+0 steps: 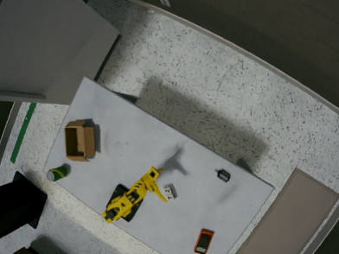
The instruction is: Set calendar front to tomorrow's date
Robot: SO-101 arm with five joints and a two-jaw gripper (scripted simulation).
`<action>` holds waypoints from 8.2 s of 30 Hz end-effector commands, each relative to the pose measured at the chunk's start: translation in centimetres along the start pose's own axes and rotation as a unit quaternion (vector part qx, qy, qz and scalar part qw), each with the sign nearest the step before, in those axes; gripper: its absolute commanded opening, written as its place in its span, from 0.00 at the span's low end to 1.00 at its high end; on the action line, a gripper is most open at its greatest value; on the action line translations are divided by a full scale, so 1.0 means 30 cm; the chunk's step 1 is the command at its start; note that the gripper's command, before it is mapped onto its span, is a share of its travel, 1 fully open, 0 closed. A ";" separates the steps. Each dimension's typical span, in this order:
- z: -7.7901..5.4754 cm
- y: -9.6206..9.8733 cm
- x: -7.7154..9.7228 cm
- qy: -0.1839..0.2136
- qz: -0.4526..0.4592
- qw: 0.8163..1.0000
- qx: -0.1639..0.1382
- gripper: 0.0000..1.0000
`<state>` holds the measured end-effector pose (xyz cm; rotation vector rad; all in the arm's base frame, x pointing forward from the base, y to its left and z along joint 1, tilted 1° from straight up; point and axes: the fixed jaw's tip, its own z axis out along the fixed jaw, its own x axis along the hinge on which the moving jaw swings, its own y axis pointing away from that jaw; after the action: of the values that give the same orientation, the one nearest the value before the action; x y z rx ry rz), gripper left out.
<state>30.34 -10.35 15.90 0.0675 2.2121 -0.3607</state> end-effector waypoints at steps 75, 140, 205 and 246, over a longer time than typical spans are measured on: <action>-0.074 -0.077 0.201 0.101 -0.388 0.916 -0.027 0.80; -0.285 -0.111 0.606 0.074 -0.903 0.286 -0.312 0.34; -0.306 -0.094 0.651 0.045 -0.911 0.224 -0.343 0.30; -0.403 -0.161 0.475 0.133 -0.962 0.193 -0.141 0.35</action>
<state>11.71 -12.84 12.52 -3.1477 0.9783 -1.0545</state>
